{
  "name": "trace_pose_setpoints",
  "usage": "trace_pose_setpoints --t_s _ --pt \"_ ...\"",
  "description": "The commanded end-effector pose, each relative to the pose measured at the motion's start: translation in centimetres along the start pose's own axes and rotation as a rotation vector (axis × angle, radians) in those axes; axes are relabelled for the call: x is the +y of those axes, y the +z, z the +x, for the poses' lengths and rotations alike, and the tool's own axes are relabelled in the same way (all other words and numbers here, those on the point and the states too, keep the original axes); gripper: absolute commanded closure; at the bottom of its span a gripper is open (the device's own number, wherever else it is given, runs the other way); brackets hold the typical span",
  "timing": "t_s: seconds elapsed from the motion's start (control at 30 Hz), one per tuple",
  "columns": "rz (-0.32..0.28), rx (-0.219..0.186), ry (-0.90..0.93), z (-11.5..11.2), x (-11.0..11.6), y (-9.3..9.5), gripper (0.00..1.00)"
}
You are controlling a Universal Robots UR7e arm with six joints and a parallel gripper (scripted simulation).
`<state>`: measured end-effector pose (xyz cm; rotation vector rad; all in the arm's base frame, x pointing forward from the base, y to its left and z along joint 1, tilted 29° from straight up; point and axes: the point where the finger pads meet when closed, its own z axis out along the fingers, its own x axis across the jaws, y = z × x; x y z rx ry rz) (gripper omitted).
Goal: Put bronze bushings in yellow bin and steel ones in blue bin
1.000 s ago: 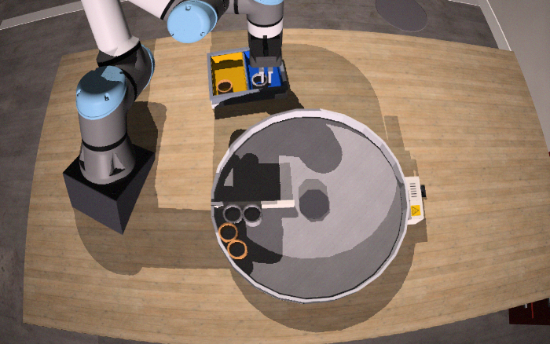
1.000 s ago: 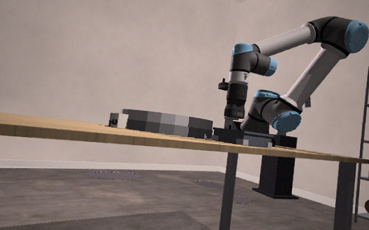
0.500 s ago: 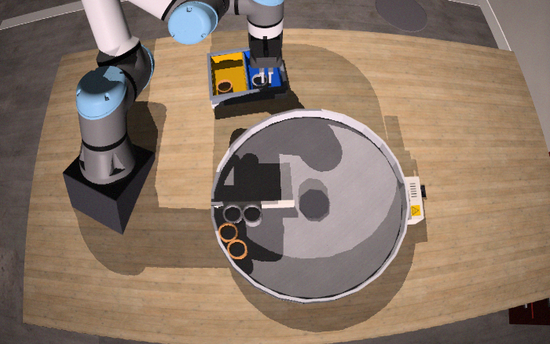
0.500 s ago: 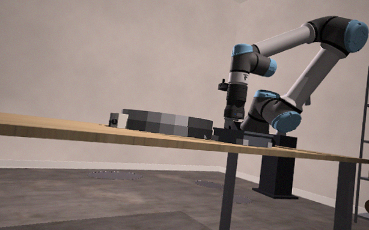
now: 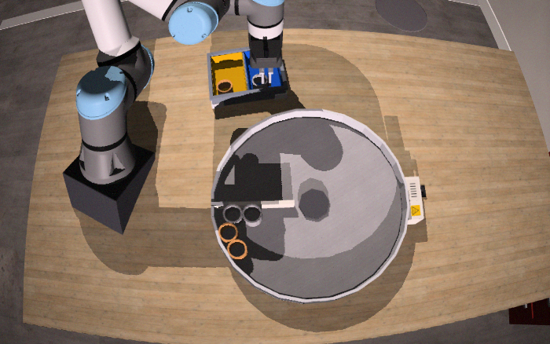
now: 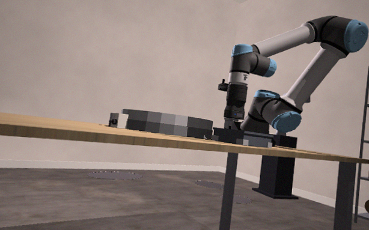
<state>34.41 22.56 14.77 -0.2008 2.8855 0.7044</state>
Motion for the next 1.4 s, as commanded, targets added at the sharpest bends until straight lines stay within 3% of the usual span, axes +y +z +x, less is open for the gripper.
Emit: trace_pose_setpoints --t_s 0.0,0.27,0.3,1.37 --pt "0.0 0.0 0.0 -0.02 0.0 0.01 1.0" --pt "0.001 0.001 0.0 -0.01 0.0 0.07 1.0" --pt "0.0 -0.001 0.0 -0.04 0.01 -0.03 0.53" --pt "0.0 -0.001 0.0 -0.04 0.01 -0.03 0.53"
